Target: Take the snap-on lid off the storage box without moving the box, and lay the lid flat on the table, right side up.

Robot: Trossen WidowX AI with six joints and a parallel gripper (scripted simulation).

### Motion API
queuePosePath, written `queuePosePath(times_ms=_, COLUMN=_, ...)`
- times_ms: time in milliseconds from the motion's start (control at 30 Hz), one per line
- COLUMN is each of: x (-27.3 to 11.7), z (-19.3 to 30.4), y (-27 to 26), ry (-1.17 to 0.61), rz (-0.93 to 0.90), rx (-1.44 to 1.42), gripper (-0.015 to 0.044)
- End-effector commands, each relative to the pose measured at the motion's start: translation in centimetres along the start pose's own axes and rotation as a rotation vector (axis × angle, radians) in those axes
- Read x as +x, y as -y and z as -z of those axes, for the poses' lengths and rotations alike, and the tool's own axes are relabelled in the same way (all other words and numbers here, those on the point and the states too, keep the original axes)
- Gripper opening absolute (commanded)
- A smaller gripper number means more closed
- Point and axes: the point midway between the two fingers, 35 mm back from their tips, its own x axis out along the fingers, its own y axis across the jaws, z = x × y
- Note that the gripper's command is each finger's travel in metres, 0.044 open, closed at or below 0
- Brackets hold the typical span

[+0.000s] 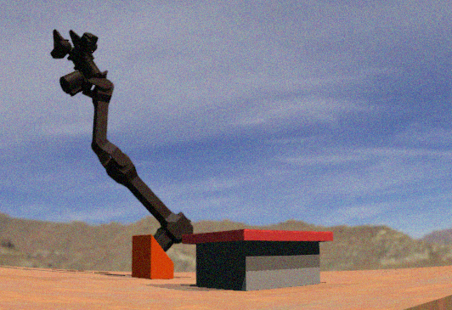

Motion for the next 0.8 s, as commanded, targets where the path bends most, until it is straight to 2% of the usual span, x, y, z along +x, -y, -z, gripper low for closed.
queuePosePath(times_ms=0, x=0.0, z=0.0, y=0.3, ry=0.000, rz=0.005, rx=-0.001, gripper=0.0374)
queuePosePath(times_ms=167, x=-1.4, z=0.6, y=7.1, ry=-0.009, rz=0.148, rx=-0.035, gripper=0.0243)
queuePosePath(times_ms=200, x=-1.8, z=0.7, y=8.6, ry=-0.011, rz=0.181, rx=-0.044, gripper=0.0235)
queuePosePath(times_ms=400, x=-3.7, z=0.2, y=14.1, ry=0.006, rz=0.304, rx=-0.058, gripper=0.0235)
queuePosePath(times_ms=500, x=-5.5, z=-1.2, y=17.7, ry=0.050, rz=0.394, rx=-0.051, gripper=0.0235)
queuePosePath(times_ms=633, x=-8.3, z=-0.7, y=23.2, ry=0.029, rz=0.522, rx=-0.087, gripper=0.0235)
queuePosePath(times_ms=767, x=-9.1, z=-1.0, y=24.3, ry=0.020, rz=0.548, rx=-0.154, gripper=0.0235)
